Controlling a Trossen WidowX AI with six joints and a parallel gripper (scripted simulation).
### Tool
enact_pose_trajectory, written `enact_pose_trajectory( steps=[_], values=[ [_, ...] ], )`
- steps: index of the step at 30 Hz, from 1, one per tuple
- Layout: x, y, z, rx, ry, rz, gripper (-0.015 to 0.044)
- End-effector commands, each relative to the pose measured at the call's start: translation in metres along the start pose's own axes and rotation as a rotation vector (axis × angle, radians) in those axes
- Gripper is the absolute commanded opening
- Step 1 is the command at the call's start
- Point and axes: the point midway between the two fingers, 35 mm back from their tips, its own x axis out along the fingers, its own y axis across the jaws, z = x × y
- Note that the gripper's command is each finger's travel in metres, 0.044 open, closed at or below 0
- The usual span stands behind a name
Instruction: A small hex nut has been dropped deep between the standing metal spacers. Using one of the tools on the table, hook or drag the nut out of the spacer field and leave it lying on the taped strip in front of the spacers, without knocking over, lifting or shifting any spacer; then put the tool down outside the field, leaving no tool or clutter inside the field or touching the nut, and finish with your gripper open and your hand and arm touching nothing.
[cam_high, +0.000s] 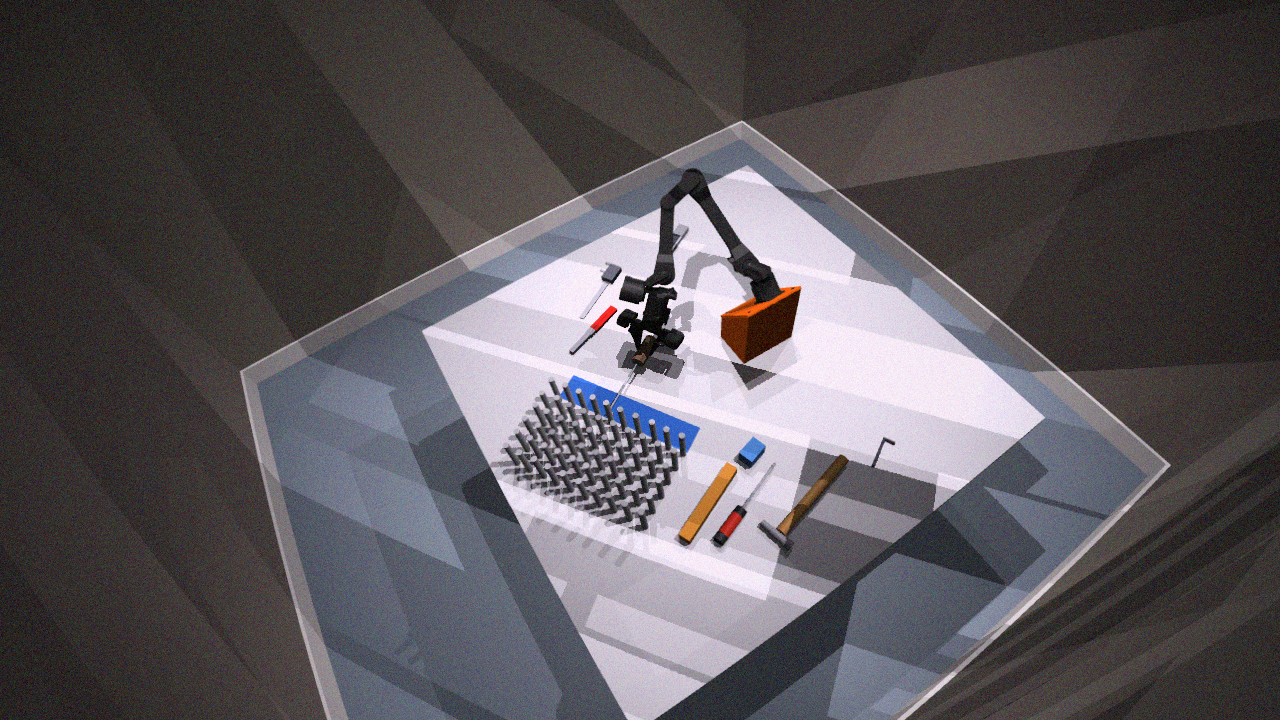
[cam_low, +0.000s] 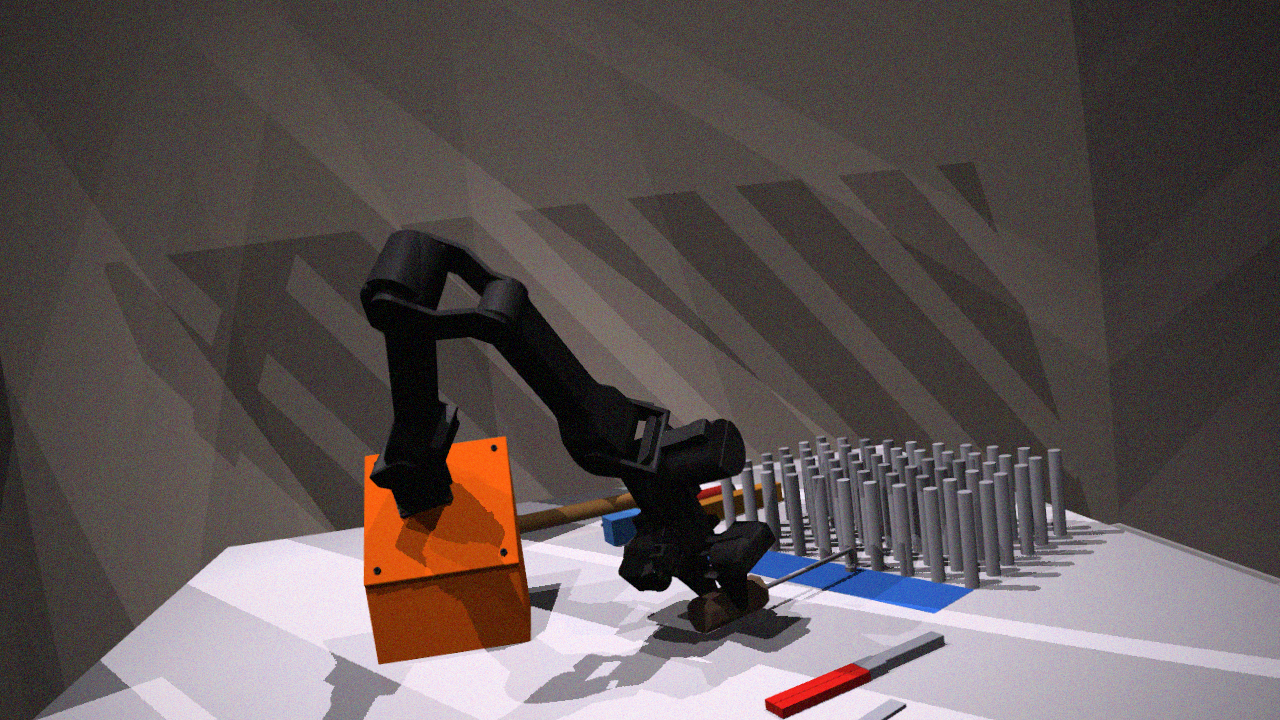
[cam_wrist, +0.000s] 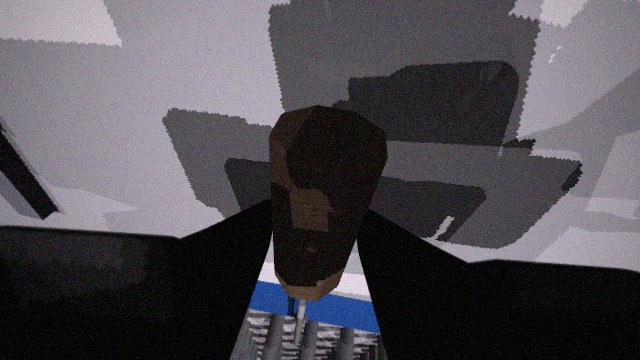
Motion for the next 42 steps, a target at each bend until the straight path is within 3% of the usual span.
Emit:
enact_pose_trajectory(
  steps=[1, 22, 42],
  values=[
    [-0.005, 0.006, -0.004, 0.009, 0.008, 0.015, 0.0],
    [-0.032, 0.001, 0.028, 0.002, 0.008, 0.012, 0.0],
    [-0.108, 0.019, -0.02, 0.015, 0.01, -0.001, 0.0]
  ],
)
